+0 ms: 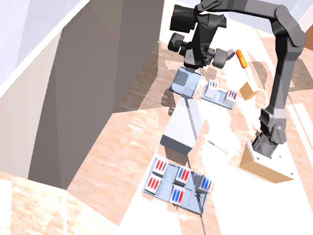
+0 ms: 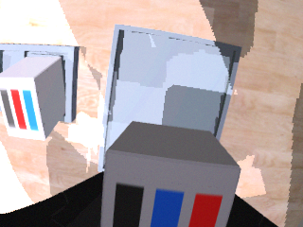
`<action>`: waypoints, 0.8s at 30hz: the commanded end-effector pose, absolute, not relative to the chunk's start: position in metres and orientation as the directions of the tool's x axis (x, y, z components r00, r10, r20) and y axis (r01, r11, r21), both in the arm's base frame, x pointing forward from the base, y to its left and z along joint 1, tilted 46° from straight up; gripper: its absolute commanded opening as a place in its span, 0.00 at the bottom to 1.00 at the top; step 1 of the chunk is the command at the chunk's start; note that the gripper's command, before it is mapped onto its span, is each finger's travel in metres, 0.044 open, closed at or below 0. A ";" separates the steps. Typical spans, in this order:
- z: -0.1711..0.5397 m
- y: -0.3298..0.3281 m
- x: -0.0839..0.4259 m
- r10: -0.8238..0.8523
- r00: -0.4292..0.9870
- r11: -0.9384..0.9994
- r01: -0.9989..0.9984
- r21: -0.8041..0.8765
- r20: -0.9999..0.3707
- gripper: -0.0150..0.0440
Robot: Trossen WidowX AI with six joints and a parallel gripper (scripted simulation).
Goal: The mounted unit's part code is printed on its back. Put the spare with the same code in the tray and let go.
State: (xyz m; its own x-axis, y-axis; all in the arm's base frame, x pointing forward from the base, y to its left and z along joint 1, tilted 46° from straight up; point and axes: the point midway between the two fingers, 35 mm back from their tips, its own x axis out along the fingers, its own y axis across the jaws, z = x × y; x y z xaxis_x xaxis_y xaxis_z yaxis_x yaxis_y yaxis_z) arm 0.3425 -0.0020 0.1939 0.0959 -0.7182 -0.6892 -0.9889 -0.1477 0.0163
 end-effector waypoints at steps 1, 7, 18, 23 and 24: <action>0.195 -0.005 0.342 -0.720 0.101 -0.150 -0.989 0.011 -0.687 0.25; 0.192 -0.008 0.343 -0.719 0.100 -0.149 -0.989 0.011 -0.688 0.25; 0.186 -0.014 0.345 -0.717 0.098 -0.147 -0.989 0.011 -0.690 0.25; 0.183 -0.016 0.346 -0.716 0.098 -0.146 -0.989 0.011 -0.691 0.25; 0.183 -0.017 0.346 -0.716 0.097 -0.145 -0.989 0.011 -0.691 0.25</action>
